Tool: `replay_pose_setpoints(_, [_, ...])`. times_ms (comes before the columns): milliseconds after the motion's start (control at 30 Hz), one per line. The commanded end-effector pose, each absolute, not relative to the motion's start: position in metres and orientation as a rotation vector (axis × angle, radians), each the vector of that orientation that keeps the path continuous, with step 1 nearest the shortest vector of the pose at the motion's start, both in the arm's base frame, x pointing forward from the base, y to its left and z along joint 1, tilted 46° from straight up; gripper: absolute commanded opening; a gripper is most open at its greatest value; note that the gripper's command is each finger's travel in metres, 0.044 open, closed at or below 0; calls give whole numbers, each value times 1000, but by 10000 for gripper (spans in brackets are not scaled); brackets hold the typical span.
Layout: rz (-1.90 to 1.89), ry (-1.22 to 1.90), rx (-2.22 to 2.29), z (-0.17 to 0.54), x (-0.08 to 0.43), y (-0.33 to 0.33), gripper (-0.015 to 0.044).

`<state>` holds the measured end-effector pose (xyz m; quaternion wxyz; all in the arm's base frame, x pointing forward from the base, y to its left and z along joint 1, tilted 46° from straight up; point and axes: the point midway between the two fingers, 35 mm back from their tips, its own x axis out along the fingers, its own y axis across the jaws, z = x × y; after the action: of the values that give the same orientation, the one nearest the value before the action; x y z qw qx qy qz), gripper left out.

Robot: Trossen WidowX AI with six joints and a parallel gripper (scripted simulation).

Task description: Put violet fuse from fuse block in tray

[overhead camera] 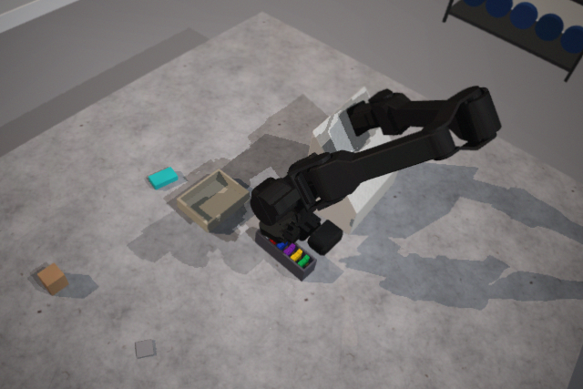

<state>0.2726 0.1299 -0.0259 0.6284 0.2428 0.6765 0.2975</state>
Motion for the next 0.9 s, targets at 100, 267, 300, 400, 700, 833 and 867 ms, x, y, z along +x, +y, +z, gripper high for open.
replay_pose_setpoints(100, [682, 1556, 568, -29, 271, 134, 74])
replay_pose_setpoints(267, [681, 1556, 568, -32, 271, 137, 74])
replay_pose_setpoints(300, [681, 1556, 568, -33, 271, 138, 74])
replay_pose_setpoints(400, [682, 1556, 568, -35, 270, 140, 74])
replay_pose_setpoints(700, [682, 1556, 568, -41, 269, 146, 74])
replay_pose_setpoints(833, [682, 1556, 569, -44, 269, 149, 74])
replay_pose_setpoints(867, [682, 1556, 569, -45, 269, 149, 74])
